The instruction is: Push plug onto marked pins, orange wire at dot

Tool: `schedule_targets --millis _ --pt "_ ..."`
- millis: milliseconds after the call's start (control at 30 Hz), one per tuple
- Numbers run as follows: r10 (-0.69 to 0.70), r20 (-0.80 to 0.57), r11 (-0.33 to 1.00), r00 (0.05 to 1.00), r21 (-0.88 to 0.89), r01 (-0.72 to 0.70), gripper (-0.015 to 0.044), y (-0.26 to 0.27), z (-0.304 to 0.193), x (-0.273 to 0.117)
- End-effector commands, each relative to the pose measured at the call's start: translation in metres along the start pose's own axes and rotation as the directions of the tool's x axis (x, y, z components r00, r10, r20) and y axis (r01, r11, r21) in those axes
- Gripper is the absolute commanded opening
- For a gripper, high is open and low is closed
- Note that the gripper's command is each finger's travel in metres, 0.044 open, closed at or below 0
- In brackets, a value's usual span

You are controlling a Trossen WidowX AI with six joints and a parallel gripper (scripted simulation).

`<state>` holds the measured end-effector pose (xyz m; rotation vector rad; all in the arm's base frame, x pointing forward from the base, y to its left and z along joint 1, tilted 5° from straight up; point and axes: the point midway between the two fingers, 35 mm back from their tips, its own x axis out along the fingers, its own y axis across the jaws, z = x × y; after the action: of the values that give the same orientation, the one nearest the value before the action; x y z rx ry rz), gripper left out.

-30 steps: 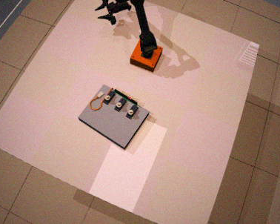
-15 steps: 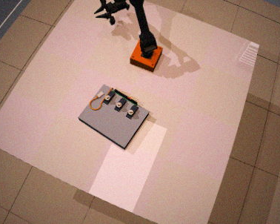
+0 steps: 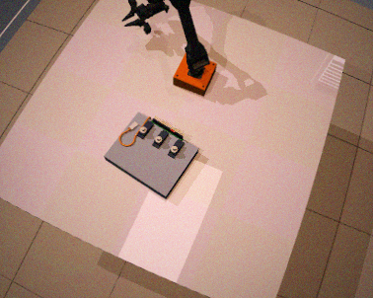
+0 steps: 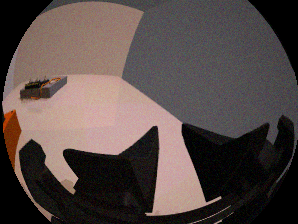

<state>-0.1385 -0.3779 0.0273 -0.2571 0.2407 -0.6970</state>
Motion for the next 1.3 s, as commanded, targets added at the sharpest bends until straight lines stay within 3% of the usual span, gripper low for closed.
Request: schedule_targets --millis 0,1267 --pt "0.027 -0.025 0.999 0.999 0.027 -0.027 0.0115 0.003 0.003 0.006" --pt "0.329 -0.14 0.943 0.934 -0.003 -0.332 0.0115 0.06 0.075 0.115"
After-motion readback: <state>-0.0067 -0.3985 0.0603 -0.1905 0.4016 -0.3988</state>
